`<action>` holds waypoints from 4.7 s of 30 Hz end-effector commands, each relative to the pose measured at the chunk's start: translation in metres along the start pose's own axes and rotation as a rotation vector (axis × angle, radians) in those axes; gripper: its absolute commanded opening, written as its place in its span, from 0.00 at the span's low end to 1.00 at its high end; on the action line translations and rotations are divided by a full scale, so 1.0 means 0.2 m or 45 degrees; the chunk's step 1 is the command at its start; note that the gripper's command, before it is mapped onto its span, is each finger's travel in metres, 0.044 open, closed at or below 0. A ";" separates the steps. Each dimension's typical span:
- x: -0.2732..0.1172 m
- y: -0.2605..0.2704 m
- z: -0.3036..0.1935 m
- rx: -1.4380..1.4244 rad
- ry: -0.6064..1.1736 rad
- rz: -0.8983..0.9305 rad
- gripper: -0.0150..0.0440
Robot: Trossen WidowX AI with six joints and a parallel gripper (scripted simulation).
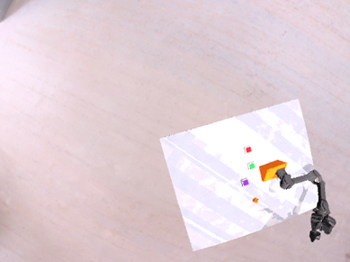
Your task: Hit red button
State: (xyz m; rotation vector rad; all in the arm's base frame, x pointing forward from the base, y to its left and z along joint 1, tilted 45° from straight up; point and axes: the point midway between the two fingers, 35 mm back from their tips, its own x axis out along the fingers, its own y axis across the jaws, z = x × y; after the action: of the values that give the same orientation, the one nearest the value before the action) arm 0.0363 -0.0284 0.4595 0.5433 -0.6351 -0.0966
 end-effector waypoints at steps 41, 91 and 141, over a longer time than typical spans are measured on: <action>0.00 -1.93 -1.69 -0.444 2.635 -0.271 0.93; -0.84 -2.04 -2.22 0.309 2.838 0.183 0.29; -0.62 -1.93 -2.20 0.264 2.843 0.149 0.47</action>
State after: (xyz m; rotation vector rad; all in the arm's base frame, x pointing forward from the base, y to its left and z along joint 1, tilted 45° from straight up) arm 0.1992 -0.1355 -0.1271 0.5219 1.5163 0.6656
